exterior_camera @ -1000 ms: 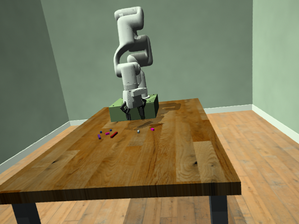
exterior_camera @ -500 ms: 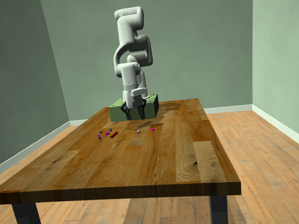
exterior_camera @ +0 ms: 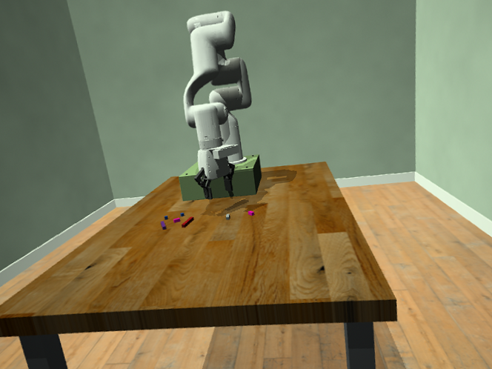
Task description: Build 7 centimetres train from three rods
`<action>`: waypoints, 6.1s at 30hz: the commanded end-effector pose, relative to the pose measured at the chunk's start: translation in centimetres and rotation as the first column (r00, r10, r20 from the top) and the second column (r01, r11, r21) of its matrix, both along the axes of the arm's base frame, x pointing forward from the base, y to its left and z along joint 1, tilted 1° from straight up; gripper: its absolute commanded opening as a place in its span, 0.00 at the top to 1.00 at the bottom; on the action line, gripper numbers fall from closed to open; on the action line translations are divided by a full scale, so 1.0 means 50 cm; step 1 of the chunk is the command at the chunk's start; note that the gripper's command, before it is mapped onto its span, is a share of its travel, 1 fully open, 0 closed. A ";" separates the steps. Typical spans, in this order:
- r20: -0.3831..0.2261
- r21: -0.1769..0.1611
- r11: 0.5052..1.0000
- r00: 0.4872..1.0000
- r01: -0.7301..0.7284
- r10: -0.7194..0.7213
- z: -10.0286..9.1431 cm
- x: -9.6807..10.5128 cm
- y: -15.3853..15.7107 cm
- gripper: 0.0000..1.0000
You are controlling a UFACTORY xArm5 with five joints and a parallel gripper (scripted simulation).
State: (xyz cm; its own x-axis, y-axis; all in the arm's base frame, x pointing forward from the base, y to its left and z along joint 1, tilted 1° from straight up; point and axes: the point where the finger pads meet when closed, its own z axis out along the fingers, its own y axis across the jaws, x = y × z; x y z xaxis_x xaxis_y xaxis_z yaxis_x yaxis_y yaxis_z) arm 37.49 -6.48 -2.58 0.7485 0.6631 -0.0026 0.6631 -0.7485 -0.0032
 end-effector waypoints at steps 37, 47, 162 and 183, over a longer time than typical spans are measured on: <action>0.004 -0.003 0.324 0.324 -0.946 0.946 0.022 0.015 -0.304 0.00; 0.004 -0.003 0.320 0.320 -0.947 0.947 0.022 0.015 -0.305 0.76; 0.003 -0.004 0.320 0.320 -0.947 0.947 -0.081 0.014 -0.309 0.76; 0.003 -0.004 0.320 0.320 -0.947 0.947 -0.081 0.014 -0.309 0.76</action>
State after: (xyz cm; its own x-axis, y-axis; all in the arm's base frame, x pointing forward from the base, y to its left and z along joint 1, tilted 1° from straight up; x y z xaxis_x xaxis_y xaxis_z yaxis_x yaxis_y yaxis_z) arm 38.07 -21.86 -6.76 -0.3889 0.9213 -0.0004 0.9213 0.3889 0.0003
